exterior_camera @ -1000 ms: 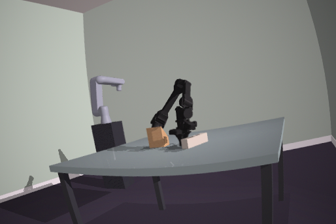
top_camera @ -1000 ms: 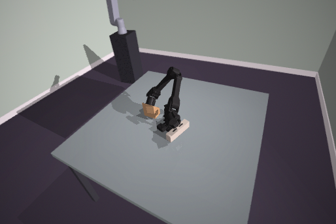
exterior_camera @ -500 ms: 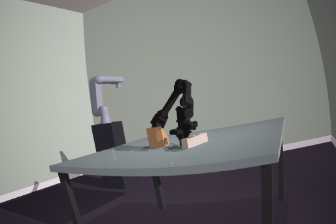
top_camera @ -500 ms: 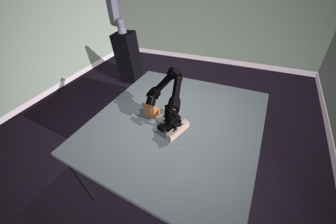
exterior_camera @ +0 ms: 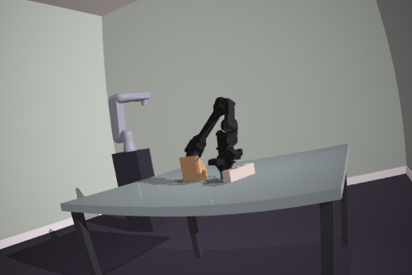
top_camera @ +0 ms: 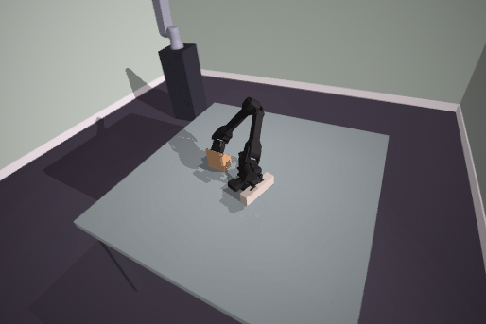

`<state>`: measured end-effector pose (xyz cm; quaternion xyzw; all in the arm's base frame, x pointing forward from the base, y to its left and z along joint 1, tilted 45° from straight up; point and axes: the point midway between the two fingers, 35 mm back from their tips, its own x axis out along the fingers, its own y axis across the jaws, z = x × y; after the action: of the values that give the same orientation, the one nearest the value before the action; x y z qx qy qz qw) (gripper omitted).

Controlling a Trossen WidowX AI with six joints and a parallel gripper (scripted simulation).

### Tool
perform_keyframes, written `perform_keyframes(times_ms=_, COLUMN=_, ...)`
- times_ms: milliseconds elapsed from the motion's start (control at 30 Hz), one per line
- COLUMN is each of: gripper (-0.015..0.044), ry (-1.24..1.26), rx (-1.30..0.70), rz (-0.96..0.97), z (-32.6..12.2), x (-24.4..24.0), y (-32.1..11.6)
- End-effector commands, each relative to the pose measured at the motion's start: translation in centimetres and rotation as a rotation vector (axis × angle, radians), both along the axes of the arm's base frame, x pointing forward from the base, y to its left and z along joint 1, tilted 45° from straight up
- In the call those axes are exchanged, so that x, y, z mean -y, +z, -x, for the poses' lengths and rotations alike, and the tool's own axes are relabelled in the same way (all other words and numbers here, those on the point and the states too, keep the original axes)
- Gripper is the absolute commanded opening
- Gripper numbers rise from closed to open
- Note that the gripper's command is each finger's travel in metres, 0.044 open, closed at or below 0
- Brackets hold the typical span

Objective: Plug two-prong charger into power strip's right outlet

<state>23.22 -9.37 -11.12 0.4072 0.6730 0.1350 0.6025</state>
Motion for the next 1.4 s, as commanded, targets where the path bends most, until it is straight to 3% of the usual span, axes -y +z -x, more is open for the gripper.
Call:
perform_keyframes(times_ms=0, gripper=0.0, ry=-0.005, rx=0.011, rz=0.005, z=-0.6, x=0.3, y=-0.1)
perform_keyframes(times_ms=1367, gripper=0.0, ry=-0.005, rx=0.011, rz=0.005, z=-1.7, x=0.6, y=-0.5)
